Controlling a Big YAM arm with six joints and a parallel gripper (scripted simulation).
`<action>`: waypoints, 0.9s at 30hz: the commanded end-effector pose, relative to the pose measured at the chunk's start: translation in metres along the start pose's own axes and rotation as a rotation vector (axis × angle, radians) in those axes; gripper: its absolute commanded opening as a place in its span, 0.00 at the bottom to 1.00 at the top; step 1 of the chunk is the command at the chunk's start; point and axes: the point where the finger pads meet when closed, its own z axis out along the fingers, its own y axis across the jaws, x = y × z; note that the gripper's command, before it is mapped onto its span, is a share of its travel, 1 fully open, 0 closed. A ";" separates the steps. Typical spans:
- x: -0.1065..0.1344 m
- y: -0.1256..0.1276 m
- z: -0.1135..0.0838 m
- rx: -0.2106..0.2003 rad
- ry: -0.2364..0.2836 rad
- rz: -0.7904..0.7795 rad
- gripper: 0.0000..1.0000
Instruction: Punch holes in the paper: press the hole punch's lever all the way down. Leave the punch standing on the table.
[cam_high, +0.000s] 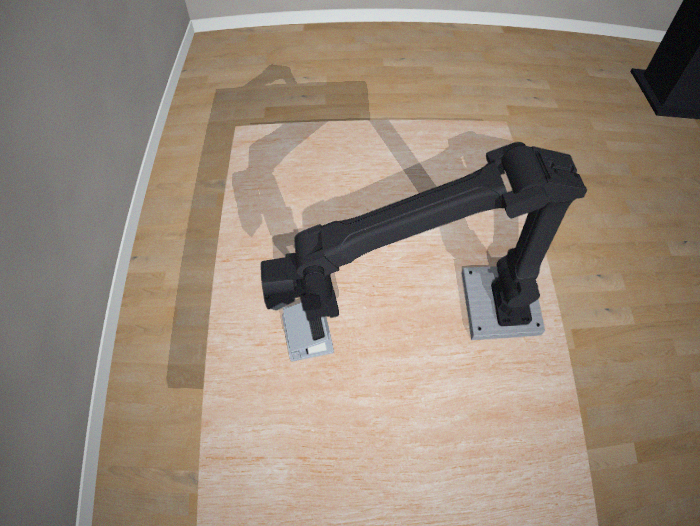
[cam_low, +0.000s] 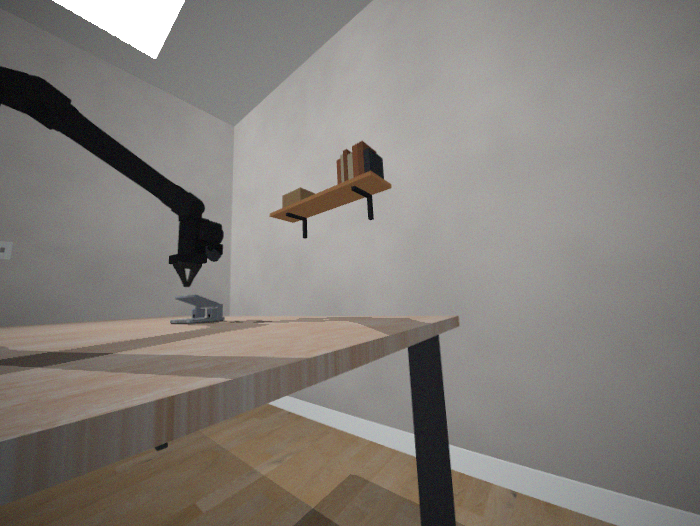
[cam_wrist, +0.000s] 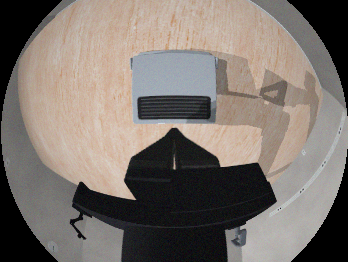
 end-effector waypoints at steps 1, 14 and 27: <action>-0.007 0.006 0.005 0.003 -0.013 -0.014 0.00; -0.008 0.006 0.009 0.004 -0.030 -0.013 0.00; -0.011 0.006 0.011 0.004 -0.025 -0.013 0.00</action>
